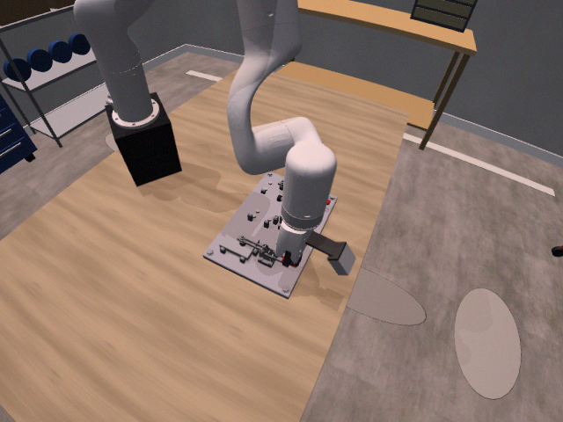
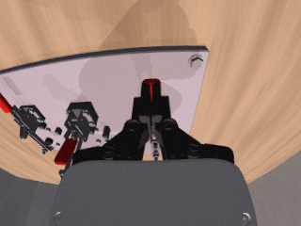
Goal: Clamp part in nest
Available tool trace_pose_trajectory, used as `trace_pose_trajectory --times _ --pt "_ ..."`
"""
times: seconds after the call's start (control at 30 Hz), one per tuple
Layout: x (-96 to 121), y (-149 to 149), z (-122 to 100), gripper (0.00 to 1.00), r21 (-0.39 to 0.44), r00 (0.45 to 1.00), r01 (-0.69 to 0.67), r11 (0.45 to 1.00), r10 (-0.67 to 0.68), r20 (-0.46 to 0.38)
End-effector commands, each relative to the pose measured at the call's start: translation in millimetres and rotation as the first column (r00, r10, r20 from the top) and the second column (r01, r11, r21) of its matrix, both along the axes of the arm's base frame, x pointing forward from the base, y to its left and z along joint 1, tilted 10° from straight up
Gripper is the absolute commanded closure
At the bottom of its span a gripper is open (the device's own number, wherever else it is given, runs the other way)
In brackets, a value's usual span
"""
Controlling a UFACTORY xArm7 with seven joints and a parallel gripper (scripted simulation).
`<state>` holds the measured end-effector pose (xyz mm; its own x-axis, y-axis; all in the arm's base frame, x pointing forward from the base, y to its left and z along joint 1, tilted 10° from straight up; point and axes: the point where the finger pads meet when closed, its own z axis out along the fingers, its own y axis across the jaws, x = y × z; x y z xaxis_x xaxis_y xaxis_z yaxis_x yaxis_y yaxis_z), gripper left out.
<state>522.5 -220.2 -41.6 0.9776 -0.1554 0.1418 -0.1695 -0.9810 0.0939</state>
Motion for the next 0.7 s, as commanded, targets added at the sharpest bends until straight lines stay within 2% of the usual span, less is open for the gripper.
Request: trace_pose_trajectory --times 0.0,0.67 --pt "1.5 -0.6 1.7 1.00 -0.001 1.000 0.000 1.000 0.000 0.004" --pt "1.7 -0.8 -0.1 1.00 -0.001 1.000 0.000 1.000 0.000 0.004"
